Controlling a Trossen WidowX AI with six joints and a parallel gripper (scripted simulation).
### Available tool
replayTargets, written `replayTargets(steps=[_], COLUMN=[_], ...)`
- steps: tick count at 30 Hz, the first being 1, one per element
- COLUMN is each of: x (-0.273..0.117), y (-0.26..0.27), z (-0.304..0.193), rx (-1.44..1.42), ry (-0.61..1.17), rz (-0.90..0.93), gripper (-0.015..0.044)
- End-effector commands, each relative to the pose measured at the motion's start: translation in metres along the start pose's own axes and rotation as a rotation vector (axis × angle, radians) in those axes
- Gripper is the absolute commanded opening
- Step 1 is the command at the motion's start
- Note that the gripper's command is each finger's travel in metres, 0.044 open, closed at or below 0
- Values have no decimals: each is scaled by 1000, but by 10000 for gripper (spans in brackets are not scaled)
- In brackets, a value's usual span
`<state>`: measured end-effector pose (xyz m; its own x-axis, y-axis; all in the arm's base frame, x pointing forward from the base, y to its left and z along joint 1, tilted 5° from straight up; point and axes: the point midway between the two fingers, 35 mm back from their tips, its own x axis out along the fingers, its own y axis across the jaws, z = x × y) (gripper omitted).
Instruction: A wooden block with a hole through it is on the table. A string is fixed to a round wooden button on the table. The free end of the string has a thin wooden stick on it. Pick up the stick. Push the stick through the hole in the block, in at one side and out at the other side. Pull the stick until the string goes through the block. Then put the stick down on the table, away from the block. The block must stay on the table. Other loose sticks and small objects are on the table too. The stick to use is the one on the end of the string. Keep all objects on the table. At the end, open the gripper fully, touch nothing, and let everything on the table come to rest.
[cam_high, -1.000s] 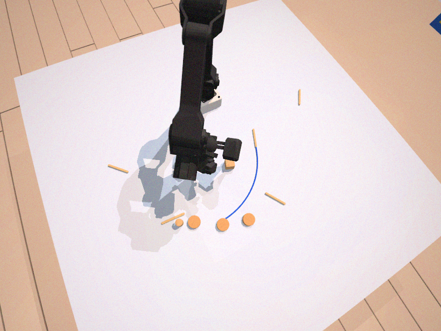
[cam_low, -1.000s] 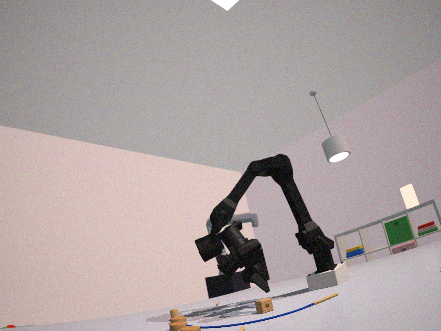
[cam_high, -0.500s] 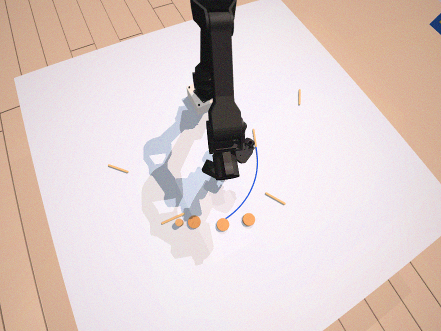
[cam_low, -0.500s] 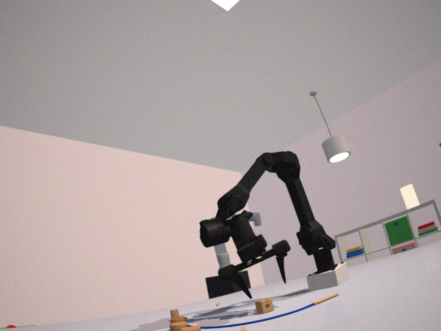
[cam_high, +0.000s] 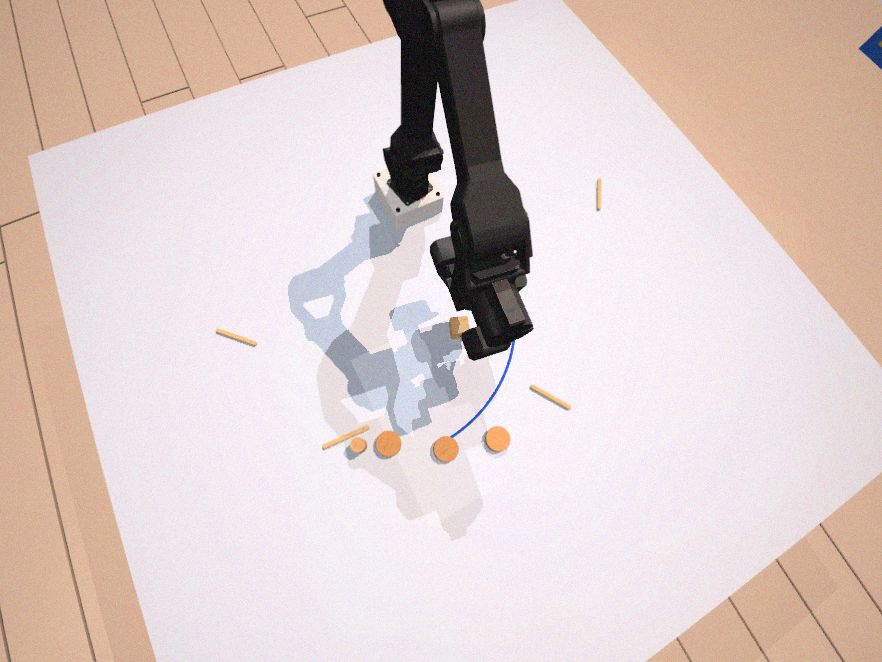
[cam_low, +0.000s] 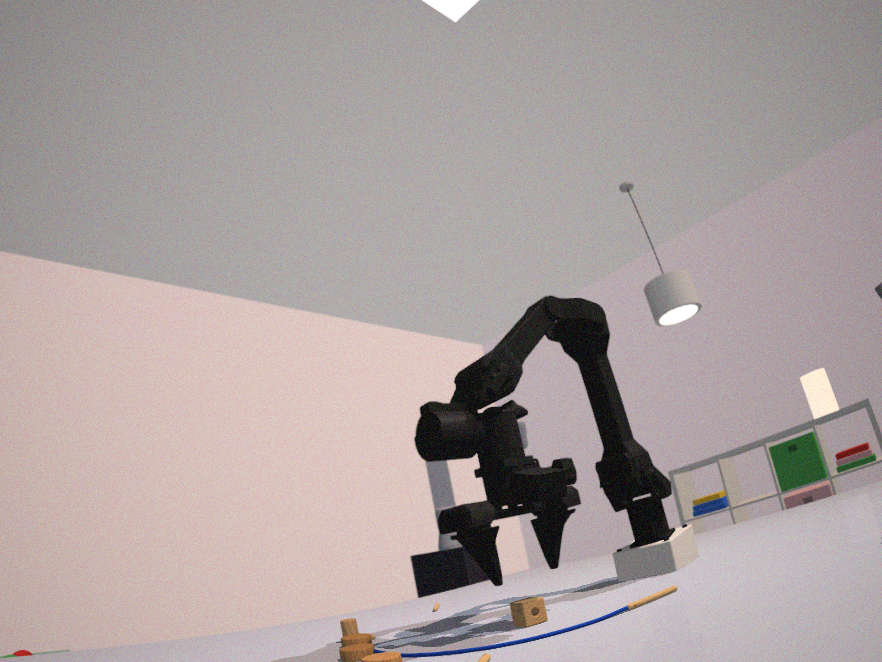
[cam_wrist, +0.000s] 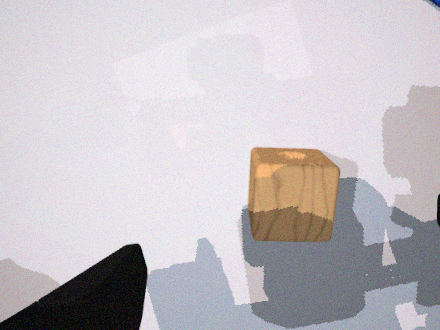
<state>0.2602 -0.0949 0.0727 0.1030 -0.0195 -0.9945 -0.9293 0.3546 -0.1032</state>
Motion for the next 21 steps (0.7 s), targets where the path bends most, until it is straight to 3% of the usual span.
replayTargets(steps=[1, 6, 14, 21], x=[-2, -1, -1, -1], y=[-1, 0, 0, 0], z=[0, 0, 0, 0], rx=[-16, -8, -8, -8], ry=[7, 1, 1, 1], rz=[-9, -4, -4, -4], gripper=[440, 440, 241, 241])
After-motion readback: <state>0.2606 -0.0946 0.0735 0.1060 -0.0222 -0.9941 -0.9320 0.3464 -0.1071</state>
